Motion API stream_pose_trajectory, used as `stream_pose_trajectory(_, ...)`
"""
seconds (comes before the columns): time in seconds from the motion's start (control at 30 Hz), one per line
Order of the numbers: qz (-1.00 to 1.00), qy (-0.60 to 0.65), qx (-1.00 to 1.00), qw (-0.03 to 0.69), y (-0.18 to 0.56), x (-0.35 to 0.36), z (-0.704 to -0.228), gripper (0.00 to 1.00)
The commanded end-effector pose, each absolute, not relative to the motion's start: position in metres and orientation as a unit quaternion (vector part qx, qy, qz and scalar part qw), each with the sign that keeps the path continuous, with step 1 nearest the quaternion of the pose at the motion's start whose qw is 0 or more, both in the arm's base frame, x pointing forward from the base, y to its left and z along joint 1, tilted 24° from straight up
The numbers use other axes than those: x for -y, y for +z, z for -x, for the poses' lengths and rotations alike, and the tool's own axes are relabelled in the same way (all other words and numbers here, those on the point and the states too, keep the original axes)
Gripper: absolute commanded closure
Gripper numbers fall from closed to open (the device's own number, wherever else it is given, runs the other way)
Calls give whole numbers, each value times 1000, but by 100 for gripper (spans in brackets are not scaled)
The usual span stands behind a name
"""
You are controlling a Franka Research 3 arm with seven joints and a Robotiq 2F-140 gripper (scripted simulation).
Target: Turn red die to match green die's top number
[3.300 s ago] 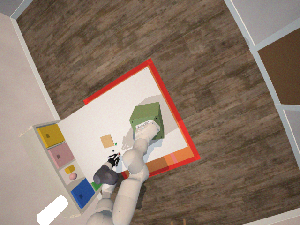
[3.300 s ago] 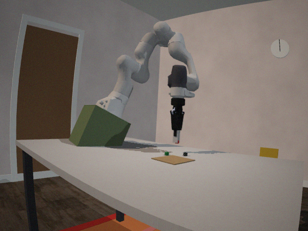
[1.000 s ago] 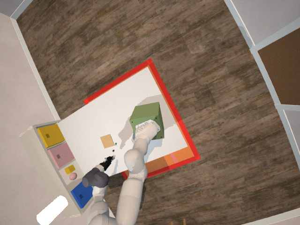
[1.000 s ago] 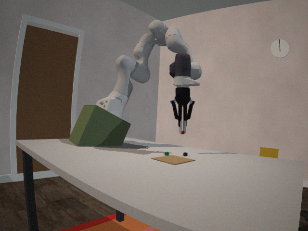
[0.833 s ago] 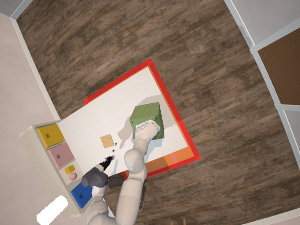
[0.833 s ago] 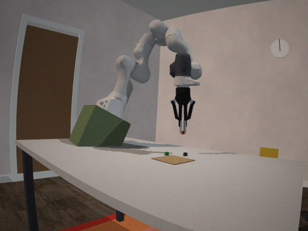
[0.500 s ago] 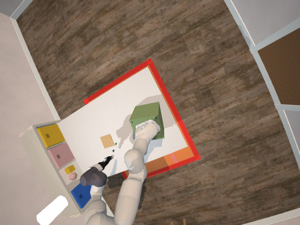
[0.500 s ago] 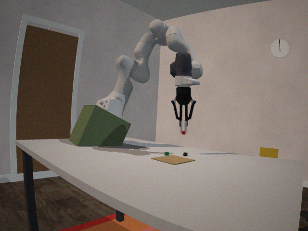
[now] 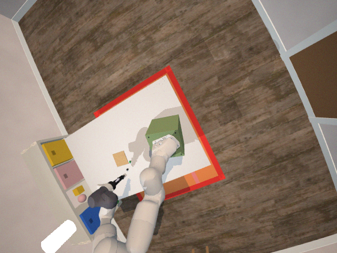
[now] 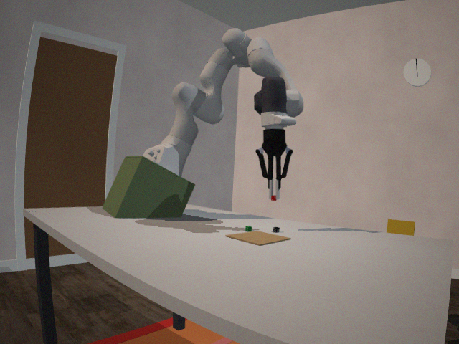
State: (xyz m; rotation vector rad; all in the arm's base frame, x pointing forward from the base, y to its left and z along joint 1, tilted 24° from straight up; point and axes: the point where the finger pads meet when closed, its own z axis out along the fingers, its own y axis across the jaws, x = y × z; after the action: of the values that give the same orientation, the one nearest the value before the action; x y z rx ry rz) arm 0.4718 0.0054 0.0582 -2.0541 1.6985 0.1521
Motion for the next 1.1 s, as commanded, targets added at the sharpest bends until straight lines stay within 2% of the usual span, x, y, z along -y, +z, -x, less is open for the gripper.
stream_pose_trajectory(0.0,692,77,-681,228,57,-2,-474,93)
stream_pose_trajectory(1.07,472,136,-849,197,45,33,-490,93)
